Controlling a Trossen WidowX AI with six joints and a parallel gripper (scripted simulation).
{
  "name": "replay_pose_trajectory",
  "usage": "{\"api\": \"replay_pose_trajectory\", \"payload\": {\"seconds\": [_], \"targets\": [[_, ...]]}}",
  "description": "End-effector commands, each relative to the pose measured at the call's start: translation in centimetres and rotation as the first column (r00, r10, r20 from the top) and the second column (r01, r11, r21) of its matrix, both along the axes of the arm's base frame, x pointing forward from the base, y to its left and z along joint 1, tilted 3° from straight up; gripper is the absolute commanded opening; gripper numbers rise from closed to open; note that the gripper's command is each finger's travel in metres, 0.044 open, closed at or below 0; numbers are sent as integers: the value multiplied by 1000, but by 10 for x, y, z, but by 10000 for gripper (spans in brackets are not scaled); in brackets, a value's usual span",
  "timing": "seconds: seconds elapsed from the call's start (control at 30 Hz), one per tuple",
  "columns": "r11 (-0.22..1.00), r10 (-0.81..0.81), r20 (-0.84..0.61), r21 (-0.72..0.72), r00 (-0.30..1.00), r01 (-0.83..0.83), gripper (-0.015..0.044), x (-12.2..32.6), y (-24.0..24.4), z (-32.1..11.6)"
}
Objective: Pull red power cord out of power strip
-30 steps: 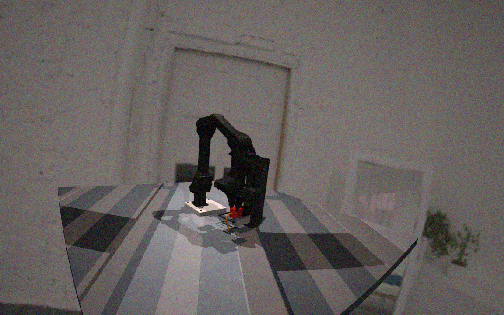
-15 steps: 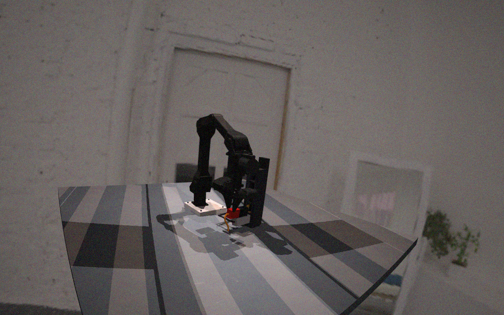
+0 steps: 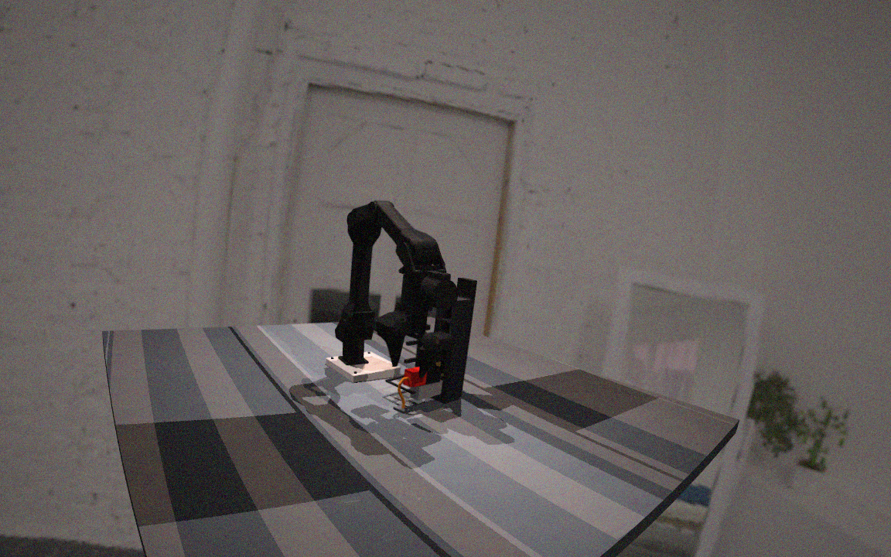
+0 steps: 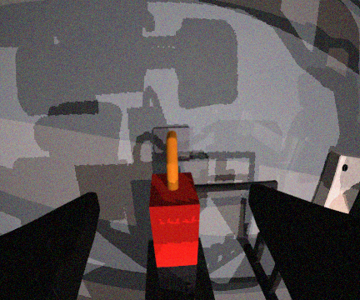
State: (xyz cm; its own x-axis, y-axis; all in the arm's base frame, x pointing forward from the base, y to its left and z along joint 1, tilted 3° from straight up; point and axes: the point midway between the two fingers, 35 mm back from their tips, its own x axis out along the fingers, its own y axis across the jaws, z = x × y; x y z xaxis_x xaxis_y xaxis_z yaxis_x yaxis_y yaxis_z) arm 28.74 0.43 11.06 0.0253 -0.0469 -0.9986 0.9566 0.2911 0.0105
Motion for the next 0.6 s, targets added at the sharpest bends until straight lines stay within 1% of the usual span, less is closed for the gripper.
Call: {"api": "replay_pose_trajectory", "payload": {"seconds": [0.0, 0.07, 0.13, 0.57], "targets": [[1000, -5, -2, -6, 1000, 5, 440, 8, -22, 5], [1000, -5, -1, -8, 1000, 5, 440, 13, -43, 11], [1000, -5, -1, -9, 1000, 5, 440, 15, -53, 13], [1000, -5, -1, -9, 1000, 5, 440, 15, -53, 13]]}}
